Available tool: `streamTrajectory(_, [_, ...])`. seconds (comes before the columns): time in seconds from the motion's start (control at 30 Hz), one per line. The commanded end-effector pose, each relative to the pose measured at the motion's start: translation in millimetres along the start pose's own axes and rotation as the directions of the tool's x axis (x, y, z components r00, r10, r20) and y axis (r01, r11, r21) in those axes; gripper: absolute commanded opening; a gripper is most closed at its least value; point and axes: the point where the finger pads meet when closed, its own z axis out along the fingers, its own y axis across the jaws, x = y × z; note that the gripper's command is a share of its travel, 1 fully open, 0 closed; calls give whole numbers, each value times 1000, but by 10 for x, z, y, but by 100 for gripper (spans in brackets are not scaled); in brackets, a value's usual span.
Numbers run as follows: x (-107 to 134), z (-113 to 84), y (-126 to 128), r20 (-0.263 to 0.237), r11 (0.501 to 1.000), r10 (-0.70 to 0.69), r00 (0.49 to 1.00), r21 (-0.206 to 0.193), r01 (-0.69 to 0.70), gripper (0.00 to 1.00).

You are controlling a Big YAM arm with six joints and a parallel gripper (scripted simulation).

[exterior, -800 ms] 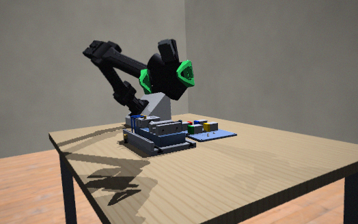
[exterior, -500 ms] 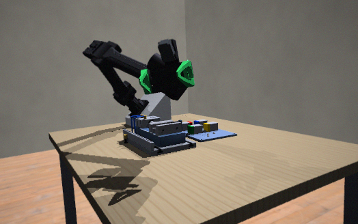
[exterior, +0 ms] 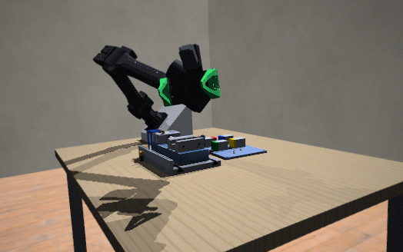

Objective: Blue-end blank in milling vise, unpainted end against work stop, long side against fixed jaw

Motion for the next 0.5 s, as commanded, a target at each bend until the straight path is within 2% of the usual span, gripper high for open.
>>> streamTrajectory(0.0, [-328,-99,180,5,998,28,1000,-50,-27,100])
streamTrajectory(0.07, [-391,-114,299,-8,996,22,1000,-82,-22,100])
streamTrajectory(0.17, [-380,-281,608,-55,984,-18,998,-176,8,100])
streamTrajectory(0.23, [-348,-464,883,-93,965,-59,994,-260,33,100])
streamTrajectory(0.3, [-348,-464,883,-93,965,-59,994,-260,33,100])
streamTrajectory(0.33, [-296,-544,1113,-111,953,-81,991,-301,44,100])
streamTrajectory(0.37, [-409,-629,1150,-124,938,-99,987,-343,51,100])
streamTrajectory(0.4, [-346,-840,1280,-149,911,-143,978,-407,72,100])
streamTrajectory(0.47, [-376,-1134,1560,-175,856,-209,962,-509,93,100])
